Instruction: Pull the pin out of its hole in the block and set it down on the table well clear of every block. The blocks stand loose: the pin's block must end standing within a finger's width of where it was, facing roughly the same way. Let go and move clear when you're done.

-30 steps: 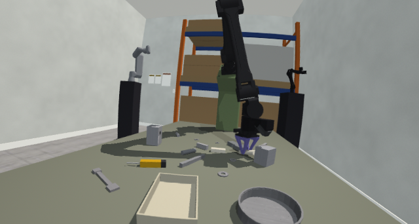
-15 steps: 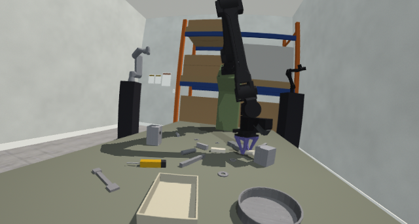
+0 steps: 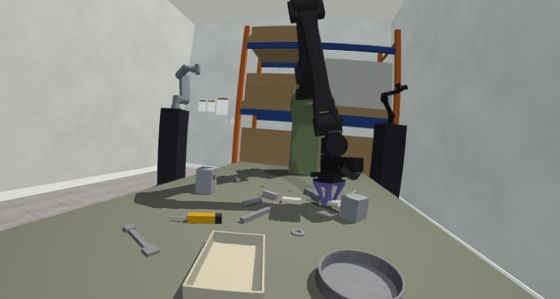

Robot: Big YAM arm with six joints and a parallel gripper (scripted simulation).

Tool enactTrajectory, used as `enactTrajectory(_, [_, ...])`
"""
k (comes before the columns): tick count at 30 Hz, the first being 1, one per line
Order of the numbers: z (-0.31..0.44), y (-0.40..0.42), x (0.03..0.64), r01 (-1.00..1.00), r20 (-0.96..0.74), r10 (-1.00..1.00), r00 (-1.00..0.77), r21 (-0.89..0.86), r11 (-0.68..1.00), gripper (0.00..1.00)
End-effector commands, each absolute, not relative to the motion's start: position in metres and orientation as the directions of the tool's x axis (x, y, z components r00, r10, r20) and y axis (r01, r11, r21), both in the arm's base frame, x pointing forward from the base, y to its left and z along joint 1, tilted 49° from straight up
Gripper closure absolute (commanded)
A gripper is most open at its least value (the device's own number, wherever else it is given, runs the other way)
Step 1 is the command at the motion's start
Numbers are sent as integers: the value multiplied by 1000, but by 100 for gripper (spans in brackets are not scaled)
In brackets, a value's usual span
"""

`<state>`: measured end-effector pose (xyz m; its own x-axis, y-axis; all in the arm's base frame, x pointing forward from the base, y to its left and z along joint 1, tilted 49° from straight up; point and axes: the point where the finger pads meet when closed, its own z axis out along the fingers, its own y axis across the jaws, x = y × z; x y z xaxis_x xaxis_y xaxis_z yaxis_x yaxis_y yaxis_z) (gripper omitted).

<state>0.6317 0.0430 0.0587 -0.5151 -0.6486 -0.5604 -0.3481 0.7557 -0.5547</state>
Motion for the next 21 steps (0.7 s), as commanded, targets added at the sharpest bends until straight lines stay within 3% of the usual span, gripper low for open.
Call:
enactTrajectory(1, [5,7,623,-362,-504,-638,-582,-542,758,100])
enactTrajectory(21, [1,5,622,-364,-534,-642,-550,-538,760,100])
